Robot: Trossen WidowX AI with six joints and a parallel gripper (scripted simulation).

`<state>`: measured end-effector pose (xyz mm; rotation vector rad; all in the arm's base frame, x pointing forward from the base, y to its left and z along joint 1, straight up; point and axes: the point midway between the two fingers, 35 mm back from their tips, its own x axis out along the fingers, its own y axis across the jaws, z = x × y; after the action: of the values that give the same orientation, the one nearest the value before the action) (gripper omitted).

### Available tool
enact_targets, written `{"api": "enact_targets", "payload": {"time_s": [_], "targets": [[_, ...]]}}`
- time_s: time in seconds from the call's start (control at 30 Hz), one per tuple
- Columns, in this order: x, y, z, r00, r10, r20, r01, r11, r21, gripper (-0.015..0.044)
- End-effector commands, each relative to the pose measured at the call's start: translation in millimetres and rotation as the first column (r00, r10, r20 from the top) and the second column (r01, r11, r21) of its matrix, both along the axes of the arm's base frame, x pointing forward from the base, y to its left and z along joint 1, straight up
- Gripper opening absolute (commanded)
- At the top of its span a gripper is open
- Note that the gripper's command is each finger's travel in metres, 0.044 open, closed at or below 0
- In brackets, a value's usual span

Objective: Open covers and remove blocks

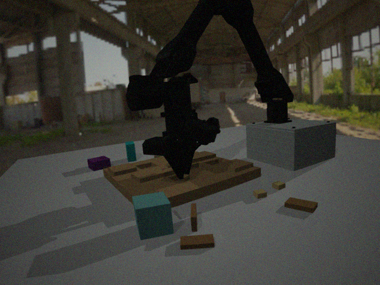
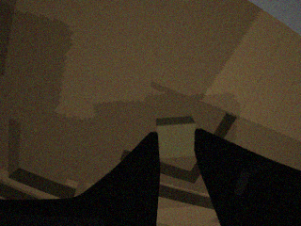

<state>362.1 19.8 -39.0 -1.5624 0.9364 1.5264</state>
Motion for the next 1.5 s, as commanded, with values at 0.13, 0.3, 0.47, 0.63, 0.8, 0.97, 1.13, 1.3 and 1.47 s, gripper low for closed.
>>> {"api": "enact_targets", "payload": {"time_s": [0.13,0.3,0.47,0.63,0.8,0.97,1.13,1.3,1.47], "targets": [[1,0,12,1.0,0.001,0.004,-0.001,1.0,-0.001,0.008],[1,0,19,1.0,0.001,0.004,-0.001,1.0,-0.001,0.008],[1,1,25,1.0,0.001,0.004,-0.001,1.0,-0.002,0.008],[1,1,32,1.0,0.002,0.004,-0.002,1.0,-0.002,0.008],[0,1,39,1.0,0.002,0.004,-0.002,1.0,-0.003,0.008],[0,1,47,1.0,0.002,0.004,-0.002,1.0,-0.003,0.008],[0,1,60,1.0,0.002,0.004,-0.002,1.0,-0.003,0.008],[0,1,73,1.0,0.002,0.004,-0.002,1.0,-0.003,0.008],[-1,1,86,1.0,0.002,0.004,-0.002,1.0,-0.003,0.008]]}}
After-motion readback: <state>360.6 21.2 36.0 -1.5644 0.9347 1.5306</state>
